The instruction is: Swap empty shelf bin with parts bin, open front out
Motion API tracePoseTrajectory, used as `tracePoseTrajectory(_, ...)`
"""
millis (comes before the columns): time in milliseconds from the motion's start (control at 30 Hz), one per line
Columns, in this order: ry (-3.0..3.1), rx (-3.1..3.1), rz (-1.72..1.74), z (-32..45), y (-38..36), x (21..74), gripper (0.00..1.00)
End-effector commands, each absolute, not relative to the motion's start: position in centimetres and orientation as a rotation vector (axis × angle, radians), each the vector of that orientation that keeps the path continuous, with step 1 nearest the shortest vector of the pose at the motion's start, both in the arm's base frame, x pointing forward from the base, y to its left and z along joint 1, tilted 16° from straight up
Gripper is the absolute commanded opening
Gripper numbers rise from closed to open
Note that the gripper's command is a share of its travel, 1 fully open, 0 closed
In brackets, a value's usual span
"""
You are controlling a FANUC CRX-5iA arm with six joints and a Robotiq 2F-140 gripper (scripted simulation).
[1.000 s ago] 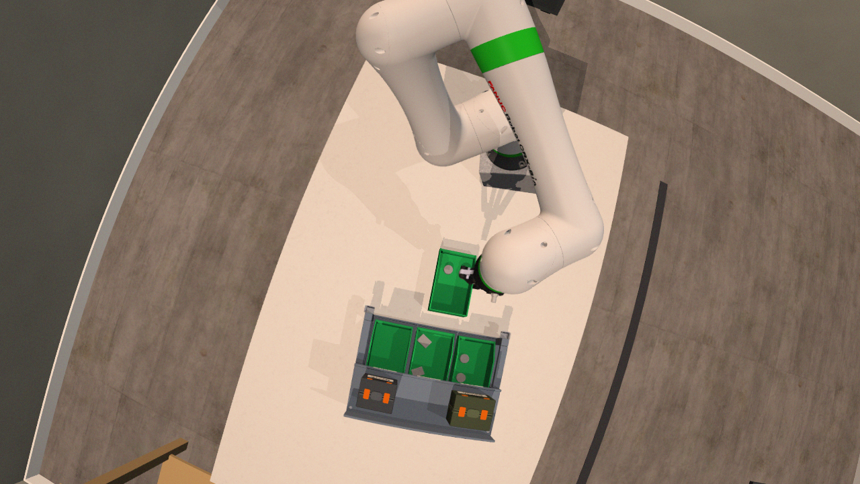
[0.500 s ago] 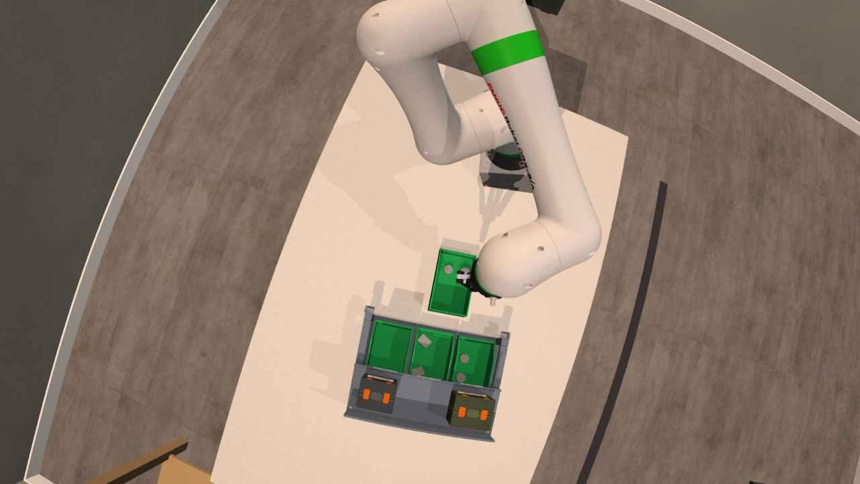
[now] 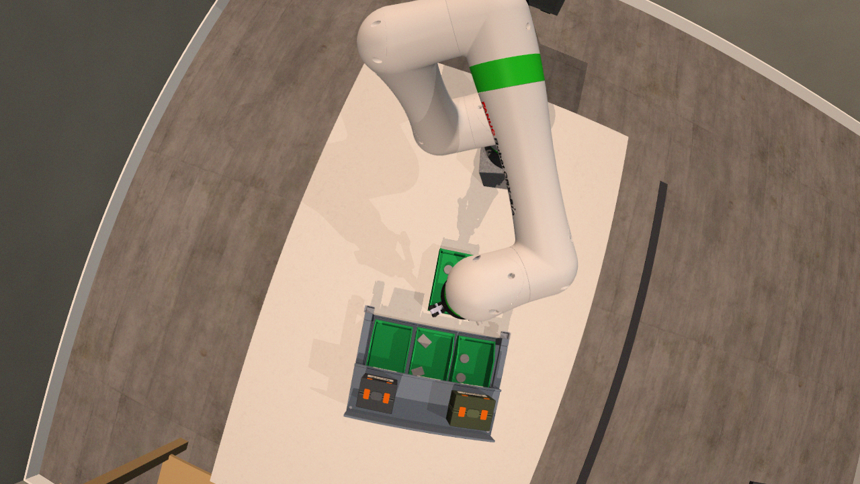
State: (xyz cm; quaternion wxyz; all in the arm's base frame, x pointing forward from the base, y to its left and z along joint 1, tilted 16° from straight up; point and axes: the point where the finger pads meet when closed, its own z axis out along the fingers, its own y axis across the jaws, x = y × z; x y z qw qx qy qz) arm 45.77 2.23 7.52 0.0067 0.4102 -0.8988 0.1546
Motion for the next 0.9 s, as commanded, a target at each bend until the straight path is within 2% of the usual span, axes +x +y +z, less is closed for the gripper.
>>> tracePoseTrajectory(0, -2.575, 1.634, 0.414, 8.0, -0.4, 49.5, 0.1)
tracePoseTrajectory(400, -2.027, 2.192, 0.38, 8.5, -6.7, 54.8, 0.1)
tracePoseTrajectory(767, -1.849, 2.322, 0.342, 8.5, -7.8, 55.5, 0.1)
tracePoseTrajectory(800, -1.849, 2.322, 0.342, 8.5, -7.8, 55.5, 0.62)
tracePoseTrajectory(867, -1.849, 2.322, 0.342, 8.5, -7.8, 55.5, 0.62)
